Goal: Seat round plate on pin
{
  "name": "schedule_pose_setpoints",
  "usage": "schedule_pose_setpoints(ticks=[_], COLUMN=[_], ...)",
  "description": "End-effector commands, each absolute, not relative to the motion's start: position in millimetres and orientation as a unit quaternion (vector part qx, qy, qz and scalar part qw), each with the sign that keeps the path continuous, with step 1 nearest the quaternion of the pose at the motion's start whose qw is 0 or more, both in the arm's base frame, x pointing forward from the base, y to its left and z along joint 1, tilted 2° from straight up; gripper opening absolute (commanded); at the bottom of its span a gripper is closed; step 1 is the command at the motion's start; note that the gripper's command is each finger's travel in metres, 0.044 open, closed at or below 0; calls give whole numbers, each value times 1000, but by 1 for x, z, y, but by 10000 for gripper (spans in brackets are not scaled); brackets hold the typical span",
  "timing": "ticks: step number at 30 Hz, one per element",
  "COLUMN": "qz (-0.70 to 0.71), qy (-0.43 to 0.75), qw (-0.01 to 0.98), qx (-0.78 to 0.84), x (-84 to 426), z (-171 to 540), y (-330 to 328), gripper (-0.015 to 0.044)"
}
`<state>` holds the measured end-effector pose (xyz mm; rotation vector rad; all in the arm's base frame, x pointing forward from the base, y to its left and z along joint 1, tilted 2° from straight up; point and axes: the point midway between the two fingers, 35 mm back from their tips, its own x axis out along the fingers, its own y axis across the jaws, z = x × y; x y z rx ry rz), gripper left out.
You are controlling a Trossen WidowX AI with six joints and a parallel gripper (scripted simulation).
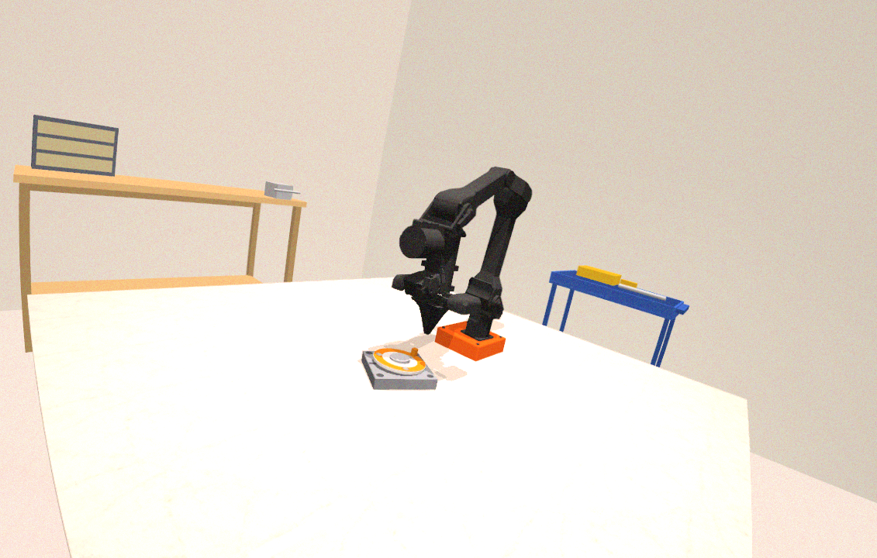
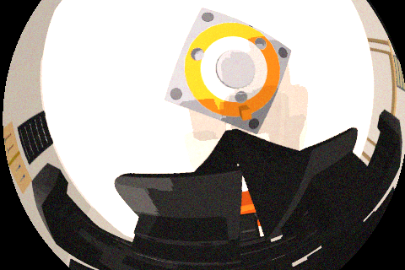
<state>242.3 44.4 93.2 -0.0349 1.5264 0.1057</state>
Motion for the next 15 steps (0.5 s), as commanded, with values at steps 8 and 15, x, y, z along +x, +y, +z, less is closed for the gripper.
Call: schedule_pose_setpoints(ticks=[8, 15], qz=[42, 41], qy=[695, 695], qw=[718, 718], qx=[-15, -15], x=[241, 241], z=[47, 44], y=[41, 40], gripper=[0, 0])
